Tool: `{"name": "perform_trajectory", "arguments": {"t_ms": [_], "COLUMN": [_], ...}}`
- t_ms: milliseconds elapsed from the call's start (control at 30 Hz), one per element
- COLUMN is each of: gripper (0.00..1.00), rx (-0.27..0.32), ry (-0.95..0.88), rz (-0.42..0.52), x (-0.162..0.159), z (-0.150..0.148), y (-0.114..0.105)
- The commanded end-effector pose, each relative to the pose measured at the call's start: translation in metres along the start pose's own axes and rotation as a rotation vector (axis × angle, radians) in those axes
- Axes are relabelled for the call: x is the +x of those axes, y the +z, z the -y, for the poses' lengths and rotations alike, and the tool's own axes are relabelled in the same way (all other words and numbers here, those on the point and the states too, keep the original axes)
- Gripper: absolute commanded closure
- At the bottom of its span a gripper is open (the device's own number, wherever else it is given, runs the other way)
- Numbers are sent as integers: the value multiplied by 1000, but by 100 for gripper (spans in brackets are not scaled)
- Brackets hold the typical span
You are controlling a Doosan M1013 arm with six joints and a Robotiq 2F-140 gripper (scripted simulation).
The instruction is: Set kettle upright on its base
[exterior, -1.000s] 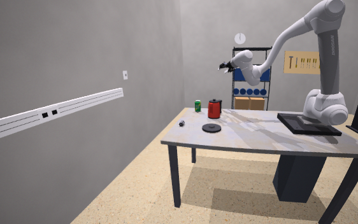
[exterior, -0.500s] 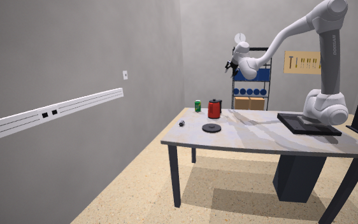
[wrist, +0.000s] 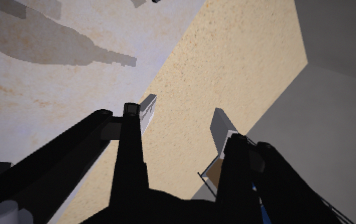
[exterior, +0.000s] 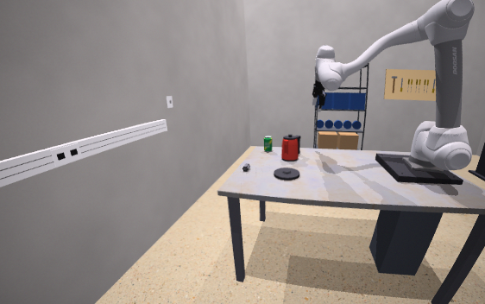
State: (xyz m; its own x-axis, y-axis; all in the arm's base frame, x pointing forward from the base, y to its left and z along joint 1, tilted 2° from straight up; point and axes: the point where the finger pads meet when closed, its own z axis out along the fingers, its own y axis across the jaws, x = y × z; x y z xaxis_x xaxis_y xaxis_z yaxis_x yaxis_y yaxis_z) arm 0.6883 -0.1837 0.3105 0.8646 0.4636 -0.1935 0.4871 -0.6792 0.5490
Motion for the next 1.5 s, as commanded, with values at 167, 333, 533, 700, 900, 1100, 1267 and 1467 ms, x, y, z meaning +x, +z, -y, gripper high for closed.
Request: {"name": "perform_trajectory", "arguments": {"t_ms": [167, 333, 533, 700, 900, 1100, 1267, 1467], "gripper": [48, 48, 48, 48, 48, 48, 48, 48], "rx": [238, 343, 416, 491, 558, 589, 613, 626], "ry": [240, 330, 388, 444, 490, 510, 525, 533], "rz": [-27, -34, -38, -40, -40, -40, -40, -40], "x": [12, 21, 28, 36, 43, 46, 48, 50], "z": [56, 80, 96, 112, 125, 130, 135, 137], "y": [-30, -50, -65, -83, -100, -108, -115, -118]}}
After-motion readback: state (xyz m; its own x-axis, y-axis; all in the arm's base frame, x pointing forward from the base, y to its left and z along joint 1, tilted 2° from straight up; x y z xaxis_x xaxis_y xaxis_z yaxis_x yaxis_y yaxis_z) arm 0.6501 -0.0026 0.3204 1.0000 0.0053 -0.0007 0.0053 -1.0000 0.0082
